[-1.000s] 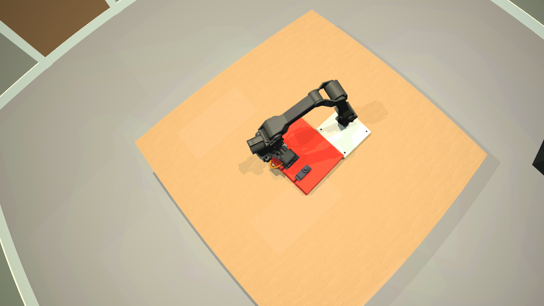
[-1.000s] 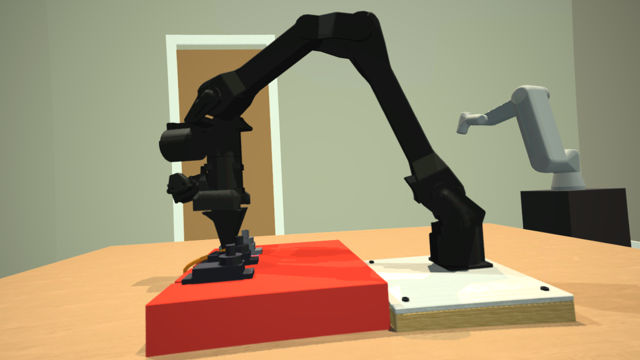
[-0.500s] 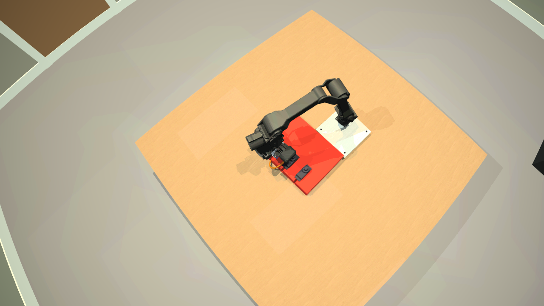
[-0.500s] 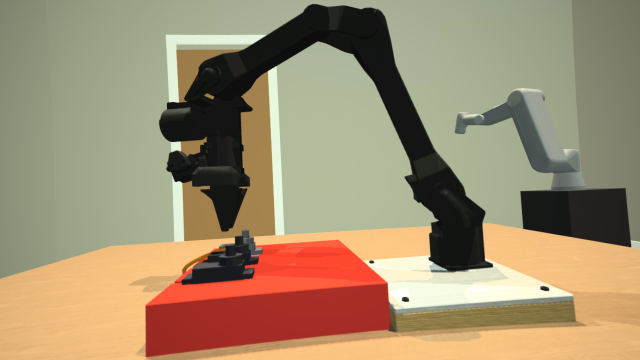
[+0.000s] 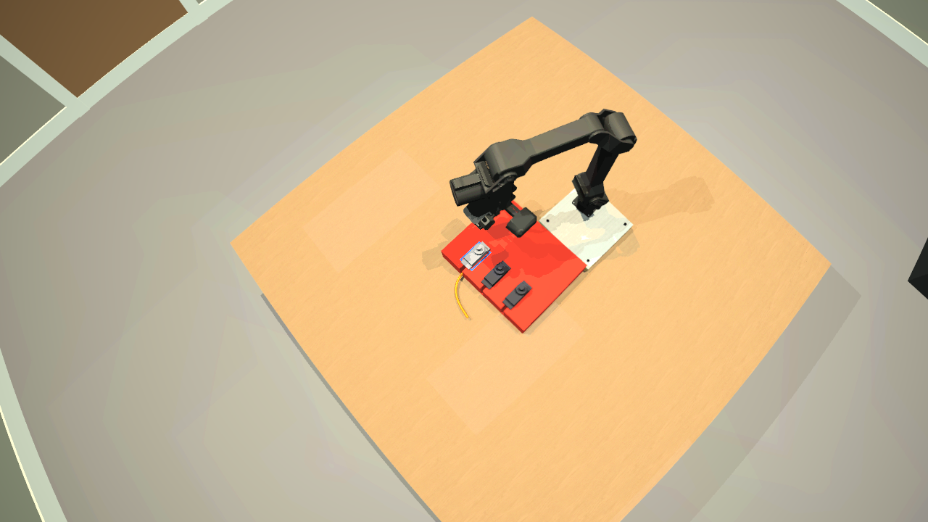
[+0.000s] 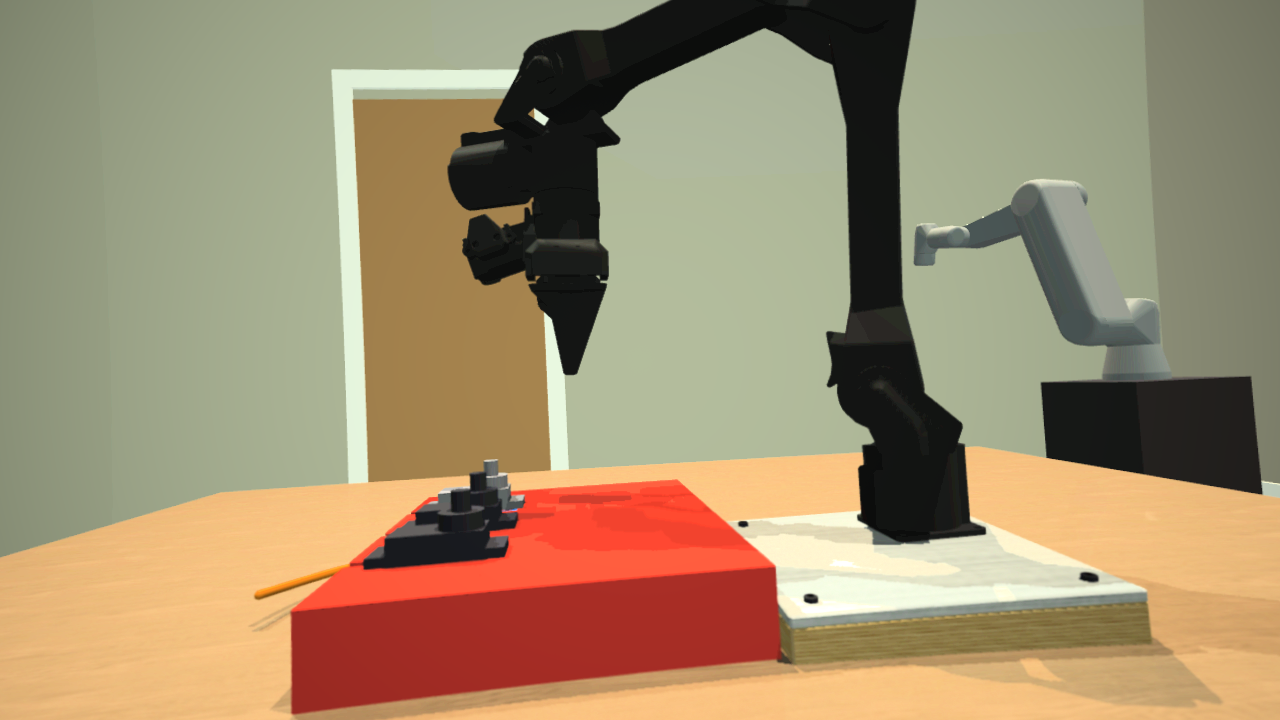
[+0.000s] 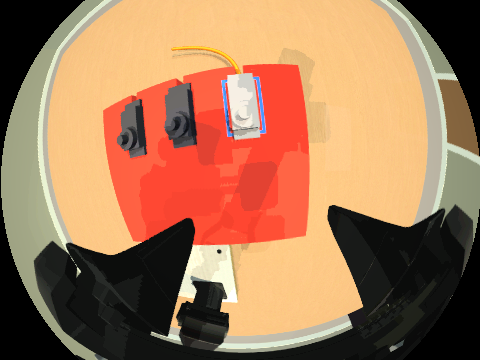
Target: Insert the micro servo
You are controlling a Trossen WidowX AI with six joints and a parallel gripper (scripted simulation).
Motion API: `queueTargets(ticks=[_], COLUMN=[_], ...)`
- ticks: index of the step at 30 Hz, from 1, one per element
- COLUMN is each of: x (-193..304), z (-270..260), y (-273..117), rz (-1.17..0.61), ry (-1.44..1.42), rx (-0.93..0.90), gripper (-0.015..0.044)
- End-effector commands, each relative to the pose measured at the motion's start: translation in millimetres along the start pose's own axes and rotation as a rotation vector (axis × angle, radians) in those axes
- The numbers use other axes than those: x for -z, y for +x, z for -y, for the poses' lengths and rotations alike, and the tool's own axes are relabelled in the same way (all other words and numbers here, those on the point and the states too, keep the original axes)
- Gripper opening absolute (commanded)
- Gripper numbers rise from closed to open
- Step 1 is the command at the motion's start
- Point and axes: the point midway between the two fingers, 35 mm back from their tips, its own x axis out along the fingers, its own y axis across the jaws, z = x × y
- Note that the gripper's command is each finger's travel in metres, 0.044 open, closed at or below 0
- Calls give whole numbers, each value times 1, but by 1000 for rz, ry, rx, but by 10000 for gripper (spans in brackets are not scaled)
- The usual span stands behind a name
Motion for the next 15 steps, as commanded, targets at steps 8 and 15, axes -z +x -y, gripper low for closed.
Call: queueTargets(ticks=[8,15], x=[7,7], z=[-3,-3], y=[-30,-45], rz=[-10,-7], ry=[-6,-4], rx=[-6,-3], gripper=[440,440])
